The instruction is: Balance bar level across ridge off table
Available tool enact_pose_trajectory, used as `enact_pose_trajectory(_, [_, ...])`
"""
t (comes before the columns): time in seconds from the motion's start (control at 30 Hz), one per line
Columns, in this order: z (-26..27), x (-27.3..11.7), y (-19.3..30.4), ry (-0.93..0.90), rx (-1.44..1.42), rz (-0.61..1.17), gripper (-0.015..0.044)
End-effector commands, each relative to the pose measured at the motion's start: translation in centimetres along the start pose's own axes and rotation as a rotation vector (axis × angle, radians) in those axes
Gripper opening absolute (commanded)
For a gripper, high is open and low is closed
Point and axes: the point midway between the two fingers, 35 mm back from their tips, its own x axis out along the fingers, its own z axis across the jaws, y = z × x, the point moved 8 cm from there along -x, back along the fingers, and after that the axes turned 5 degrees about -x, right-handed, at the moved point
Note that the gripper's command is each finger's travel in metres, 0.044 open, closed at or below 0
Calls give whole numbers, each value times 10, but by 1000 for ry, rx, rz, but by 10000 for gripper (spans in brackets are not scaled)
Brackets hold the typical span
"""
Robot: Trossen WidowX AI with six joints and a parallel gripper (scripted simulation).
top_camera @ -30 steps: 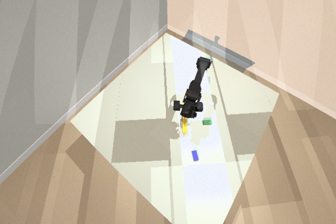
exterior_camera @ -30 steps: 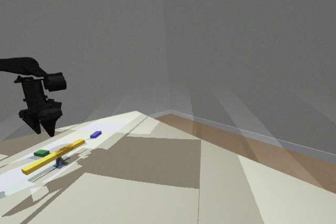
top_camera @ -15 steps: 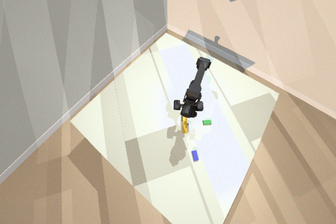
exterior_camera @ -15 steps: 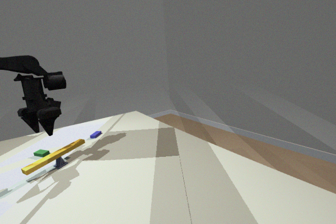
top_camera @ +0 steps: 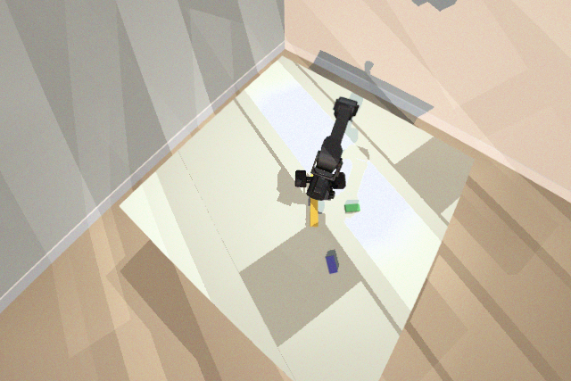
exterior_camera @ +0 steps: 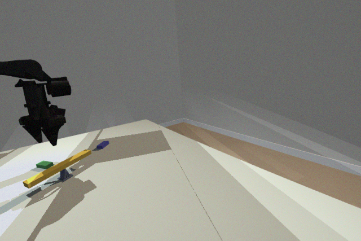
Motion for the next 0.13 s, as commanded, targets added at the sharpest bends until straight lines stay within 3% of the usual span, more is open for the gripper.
enact_pose_trajectory(0.0, [0, 0, 0, -1, 0, 1, 440])
enact_pose_trajectory(0.1, [0, 0, 0, -1, 0, 1, 440])
